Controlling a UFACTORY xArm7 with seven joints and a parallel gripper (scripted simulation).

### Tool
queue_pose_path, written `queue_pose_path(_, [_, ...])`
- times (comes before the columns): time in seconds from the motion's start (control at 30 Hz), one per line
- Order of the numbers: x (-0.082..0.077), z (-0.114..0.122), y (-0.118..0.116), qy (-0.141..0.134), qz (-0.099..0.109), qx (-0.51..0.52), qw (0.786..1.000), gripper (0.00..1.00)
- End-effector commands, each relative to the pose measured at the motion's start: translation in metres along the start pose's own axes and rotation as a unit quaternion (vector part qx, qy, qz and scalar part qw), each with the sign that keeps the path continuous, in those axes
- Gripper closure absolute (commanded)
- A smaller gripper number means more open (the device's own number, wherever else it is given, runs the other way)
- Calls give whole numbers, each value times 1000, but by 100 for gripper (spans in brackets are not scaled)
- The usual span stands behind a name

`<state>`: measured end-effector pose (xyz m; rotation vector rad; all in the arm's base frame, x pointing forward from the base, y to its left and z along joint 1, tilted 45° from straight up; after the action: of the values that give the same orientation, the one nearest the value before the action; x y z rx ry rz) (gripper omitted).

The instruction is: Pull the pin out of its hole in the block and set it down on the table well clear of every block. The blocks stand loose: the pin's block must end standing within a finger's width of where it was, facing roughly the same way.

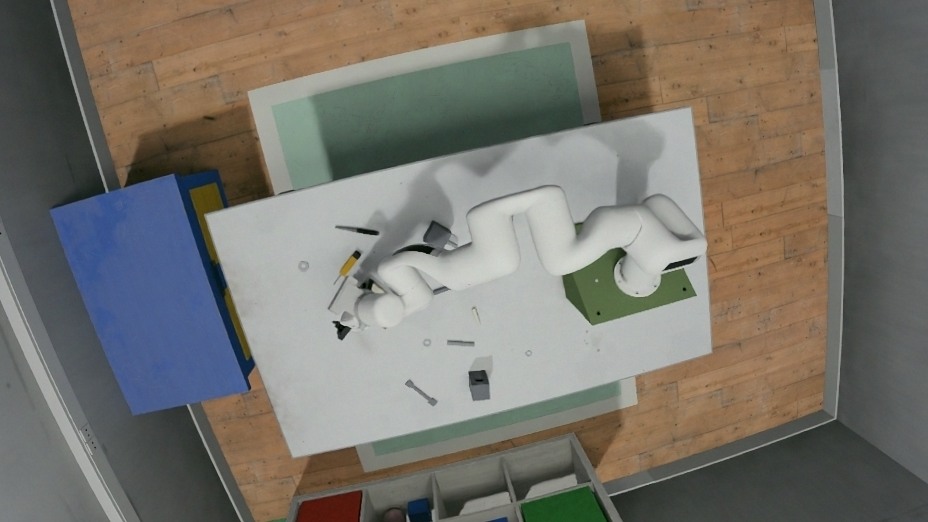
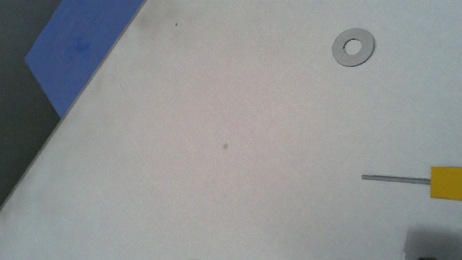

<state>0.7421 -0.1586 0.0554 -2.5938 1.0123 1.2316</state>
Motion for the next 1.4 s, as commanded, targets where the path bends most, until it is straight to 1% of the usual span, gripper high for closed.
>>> queue_pose_path(0.0, [-3,-2,-4,3,-4,0,1000,0])
queue_pose_path(0.47, [-3,-2,-4,3,-4,0,1000,0])
queue_pose_path(0.5, [-3,-2,-4,3,-4,0,1000,57])
queue_pose_path(1.37, [-3,-2,-4,3,-4,0,1000,57])
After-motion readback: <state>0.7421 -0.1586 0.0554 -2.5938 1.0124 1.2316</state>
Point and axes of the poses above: the point where the finger pads meet when closed, its own x axis out along the fingers, its own y axis across the jaws, z = x × y, the point moved 2 cm from there along -x, back along the fingers, and after that the axes turned 8 degrees about -x, right-handed, at the moved point
